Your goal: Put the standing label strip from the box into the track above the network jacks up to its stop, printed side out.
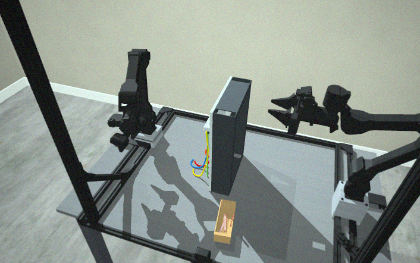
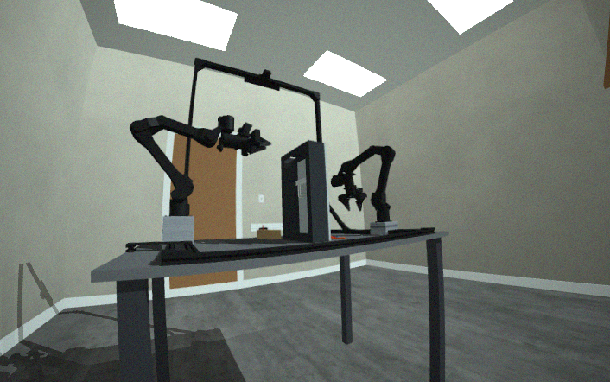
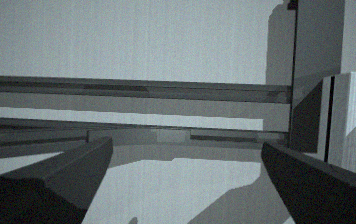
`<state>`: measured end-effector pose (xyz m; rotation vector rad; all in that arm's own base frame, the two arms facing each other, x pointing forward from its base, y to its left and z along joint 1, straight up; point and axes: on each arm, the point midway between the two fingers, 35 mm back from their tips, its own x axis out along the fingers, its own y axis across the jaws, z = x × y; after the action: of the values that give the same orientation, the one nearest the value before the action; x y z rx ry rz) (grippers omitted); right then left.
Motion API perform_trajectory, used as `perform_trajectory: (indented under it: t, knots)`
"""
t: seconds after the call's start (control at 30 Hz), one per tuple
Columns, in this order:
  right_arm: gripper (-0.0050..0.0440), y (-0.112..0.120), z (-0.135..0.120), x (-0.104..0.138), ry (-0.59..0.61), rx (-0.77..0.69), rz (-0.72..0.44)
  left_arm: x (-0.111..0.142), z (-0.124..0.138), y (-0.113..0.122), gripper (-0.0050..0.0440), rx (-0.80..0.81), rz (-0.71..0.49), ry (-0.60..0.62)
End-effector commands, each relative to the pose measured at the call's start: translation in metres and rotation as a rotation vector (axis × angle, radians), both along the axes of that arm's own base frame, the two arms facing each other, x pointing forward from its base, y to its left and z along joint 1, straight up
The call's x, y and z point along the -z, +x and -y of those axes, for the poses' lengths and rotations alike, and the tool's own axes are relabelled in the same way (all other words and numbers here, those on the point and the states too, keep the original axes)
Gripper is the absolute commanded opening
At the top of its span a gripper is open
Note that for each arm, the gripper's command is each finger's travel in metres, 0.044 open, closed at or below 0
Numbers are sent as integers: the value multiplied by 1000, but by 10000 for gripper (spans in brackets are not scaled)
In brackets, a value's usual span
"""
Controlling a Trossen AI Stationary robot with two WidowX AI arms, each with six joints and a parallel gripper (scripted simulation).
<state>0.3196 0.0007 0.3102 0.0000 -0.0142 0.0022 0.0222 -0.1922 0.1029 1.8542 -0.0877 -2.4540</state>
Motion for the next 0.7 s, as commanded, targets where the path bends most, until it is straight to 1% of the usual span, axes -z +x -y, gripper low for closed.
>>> perform_trajectory:
  t: [0.0, 0.1, 0.13, 0.2, 0.37, 0.5, 0.67]
  knots:
    - [176, 3, -2, -11, 9, -6, 12, -8, 5, 4, 440, -40, 0, -40]
    - [104, 6, -4, -9, 14, -10, -4, -12, 8, 9, 440, -86, -5, -58]
    - [100, 7, -5, -8, 16, -12, -11, -13, 8, 11, 440, -106, -8, -64]
    - [100, 7, -5, -8, 16, -12, -11, -13, 8, 11, 440, -106, -8, -64]
    - [100, 15, -12, -2, 28, -29, -58, -20, 12, 25, 440, -237, -26, -105]
    - [100, 24, -20, 5, 40, -47, -110, -29, 14, 40, 440, -382, -48, -153]
    - [100, 38, -34, 18, 56, -75, -196, -45, 13, 67, 440, -608, -83, -233]
